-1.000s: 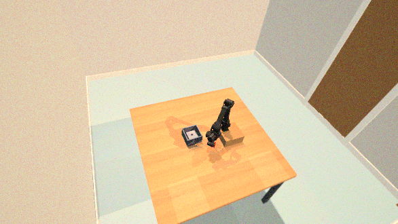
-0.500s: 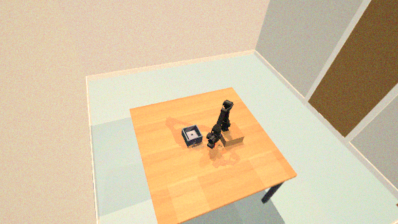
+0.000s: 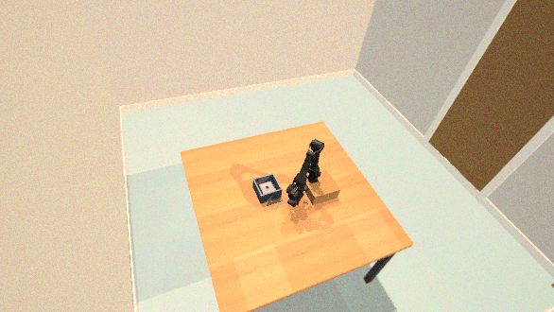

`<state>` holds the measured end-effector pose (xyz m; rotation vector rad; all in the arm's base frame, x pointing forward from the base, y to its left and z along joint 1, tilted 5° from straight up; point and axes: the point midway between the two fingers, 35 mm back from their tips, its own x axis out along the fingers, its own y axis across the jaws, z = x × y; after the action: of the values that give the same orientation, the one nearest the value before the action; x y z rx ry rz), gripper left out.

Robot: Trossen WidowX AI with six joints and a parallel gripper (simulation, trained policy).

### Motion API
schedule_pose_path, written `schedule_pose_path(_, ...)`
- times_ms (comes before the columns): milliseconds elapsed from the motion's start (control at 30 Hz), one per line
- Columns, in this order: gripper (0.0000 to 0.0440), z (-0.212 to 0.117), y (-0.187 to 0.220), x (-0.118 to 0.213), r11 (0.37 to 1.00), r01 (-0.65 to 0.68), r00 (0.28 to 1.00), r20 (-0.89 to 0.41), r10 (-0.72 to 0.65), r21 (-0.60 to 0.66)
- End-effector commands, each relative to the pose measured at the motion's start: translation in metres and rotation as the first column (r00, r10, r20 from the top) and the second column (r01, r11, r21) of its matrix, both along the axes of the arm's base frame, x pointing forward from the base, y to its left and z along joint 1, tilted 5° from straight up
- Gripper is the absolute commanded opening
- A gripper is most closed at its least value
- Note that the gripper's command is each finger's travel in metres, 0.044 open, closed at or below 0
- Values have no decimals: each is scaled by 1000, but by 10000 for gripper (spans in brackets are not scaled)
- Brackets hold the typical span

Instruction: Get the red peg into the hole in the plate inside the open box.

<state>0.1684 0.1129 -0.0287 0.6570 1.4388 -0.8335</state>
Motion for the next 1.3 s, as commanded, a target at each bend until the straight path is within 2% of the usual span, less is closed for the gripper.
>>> schedule_pose_path(0, 0, 10, -1, 7, 1000, -28, 999, 41, 28, -4)
schedule_pose_path(667, 0, 76, -17, 46, 985, -151, 970, 181, 163, -80)
schedule_pose_path(1067, 0, 118, -35, 85, 983, -143, 953, 251, 167, -111)
schedule_pose_path(1267, 0, 129, -54, 101, 987, -110, 955, 263, 137, -118)
